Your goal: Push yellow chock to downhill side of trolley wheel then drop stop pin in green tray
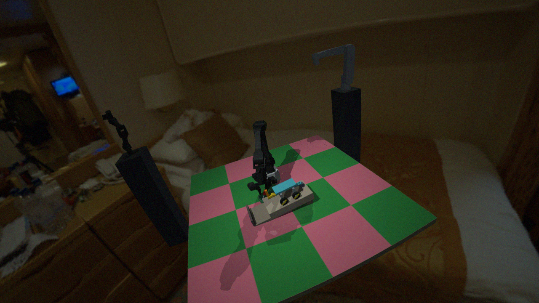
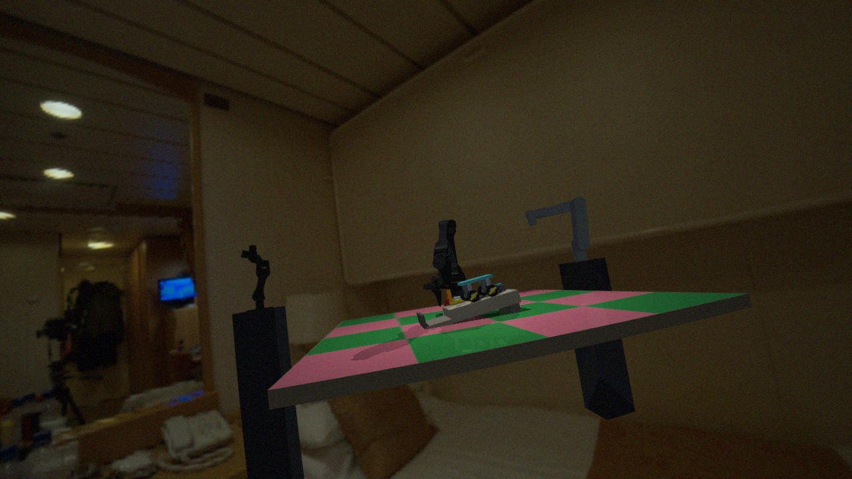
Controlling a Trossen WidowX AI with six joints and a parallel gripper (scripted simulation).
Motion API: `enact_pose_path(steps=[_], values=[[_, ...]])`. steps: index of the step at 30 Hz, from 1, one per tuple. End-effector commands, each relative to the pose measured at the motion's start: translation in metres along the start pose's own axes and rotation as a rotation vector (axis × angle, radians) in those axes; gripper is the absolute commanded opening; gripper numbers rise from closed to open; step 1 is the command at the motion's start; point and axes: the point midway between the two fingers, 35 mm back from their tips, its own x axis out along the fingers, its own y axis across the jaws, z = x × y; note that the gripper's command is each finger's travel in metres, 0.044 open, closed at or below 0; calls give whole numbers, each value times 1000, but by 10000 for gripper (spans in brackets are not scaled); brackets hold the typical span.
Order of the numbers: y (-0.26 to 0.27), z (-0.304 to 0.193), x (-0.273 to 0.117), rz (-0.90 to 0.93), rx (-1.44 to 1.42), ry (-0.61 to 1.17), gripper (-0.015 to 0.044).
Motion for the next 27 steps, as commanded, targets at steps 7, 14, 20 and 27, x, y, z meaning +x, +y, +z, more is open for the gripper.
enact_pose_path(steps=[7,14,20,27], values=[[-7,0,2,4,4,-1,190],[-11,0,3,3,4,-1,190],[-15,0,4,3,4,-1,190],[-20,-1,6,2,4,-1,190]])
